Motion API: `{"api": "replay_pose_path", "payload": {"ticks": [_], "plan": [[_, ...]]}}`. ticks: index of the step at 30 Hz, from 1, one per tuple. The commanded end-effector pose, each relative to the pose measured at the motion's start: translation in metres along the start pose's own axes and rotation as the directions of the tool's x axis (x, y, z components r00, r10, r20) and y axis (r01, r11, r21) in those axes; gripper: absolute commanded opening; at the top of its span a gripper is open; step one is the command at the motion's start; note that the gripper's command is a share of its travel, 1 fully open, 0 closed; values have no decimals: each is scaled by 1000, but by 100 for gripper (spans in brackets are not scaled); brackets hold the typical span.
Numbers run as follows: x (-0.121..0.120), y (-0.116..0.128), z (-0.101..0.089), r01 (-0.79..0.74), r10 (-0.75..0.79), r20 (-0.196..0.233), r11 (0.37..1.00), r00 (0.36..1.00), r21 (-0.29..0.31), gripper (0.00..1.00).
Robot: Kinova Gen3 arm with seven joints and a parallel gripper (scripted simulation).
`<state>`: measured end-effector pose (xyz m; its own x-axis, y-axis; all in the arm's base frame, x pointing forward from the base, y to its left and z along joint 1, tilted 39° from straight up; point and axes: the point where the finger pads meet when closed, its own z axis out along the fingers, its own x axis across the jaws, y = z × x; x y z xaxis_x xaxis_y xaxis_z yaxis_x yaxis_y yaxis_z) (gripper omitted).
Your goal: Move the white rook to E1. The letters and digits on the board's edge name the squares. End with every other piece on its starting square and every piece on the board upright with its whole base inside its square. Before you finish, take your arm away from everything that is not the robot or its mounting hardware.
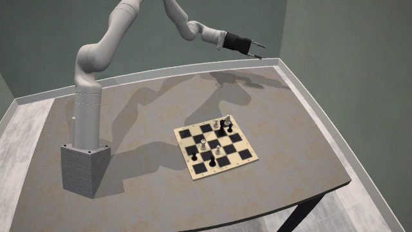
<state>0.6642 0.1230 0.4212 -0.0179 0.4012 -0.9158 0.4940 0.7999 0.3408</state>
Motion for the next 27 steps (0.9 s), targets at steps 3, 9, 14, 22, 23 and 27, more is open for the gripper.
{"api": "replay_pose_path", "payload": {"ticks": [3, 9, 14, 22, 23, 27], "plan": [[8, -14, -7, 27, -26, -37, 999, 999, 29, 100], [36, -45, -22, 118, -105, -146, 990, 984, 78, 100], [66, -75, -45, 221, -186, -272, 970, 944, 101, 100], [107, -110, -83, 358, -290, -442, 931, 849, 76, 100], [114, -116, -90, 379, -306, -470, 923, 828, 67, 100], [138, -140, -119, 456, -364, -572, 890, 735, 20, 100]]}}
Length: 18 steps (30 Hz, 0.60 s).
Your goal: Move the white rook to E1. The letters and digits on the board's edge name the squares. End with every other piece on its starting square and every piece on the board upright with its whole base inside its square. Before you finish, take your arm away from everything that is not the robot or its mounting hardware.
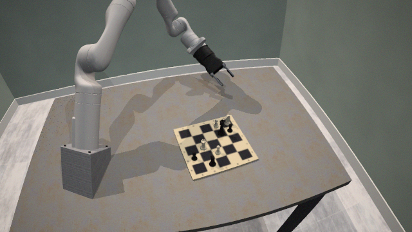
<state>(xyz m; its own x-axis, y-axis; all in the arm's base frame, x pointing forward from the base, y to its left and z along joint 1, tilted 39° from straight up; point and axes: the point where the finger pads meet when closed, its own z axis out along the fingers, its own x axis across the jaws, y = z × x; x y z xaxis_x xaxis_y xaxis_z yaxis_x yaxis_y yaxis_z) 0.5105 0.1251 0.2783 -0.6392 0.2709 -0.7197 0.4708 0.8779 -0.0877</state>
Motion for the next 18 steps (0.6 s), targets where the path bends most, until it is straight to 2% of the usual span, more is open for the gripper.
{"api": "replay_pose_path", "payload": {"ticks": [1, 6, 8, 13, 18], "plan": [[27, -17, -9, 63, -63, -84, 998, 994, 2, 100], [76, -30, -24, 177, -180, -211, 984, 961, -33, 100], [76, -30, -24, 177, -180, -211, 984, 961, -33, 100], [116, -41, -39, 265, -278, -306, 961, 911, -84, 100], [144, -48, -53, 324, -350, -367, 937, 862, -133, 100]]}}
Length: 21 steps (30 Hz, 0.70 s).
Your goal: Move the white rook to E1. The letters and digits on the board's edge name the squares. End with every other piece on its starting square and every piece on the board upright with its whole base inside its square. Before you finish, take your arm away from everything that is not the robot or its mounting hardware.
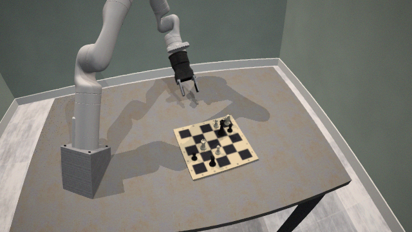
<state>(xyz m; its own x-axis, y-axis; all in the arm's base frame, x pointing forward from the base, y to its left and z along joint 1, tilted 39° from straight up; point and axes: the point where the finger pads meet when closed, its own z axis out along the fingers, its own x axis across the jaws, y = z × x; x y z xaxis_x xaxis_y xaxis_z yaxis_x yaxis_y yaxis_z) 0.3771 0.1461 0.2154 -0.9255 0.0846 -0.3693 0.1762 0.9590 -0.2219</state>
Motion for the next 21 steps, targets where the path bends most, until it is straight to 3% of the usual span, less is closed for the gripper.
{"api": "replay_pose_path", "payload": {"ticks": [1, 5, 21], "plan": [[18, -5, -4, 34, -35, -41, 999, 999, -12, 100], [33, -4, -5, 69, -71, -74, 997, 995, -27, 100], [43, -3, -7, 92, -95, -95, 995, 991, -38, 100]]}}
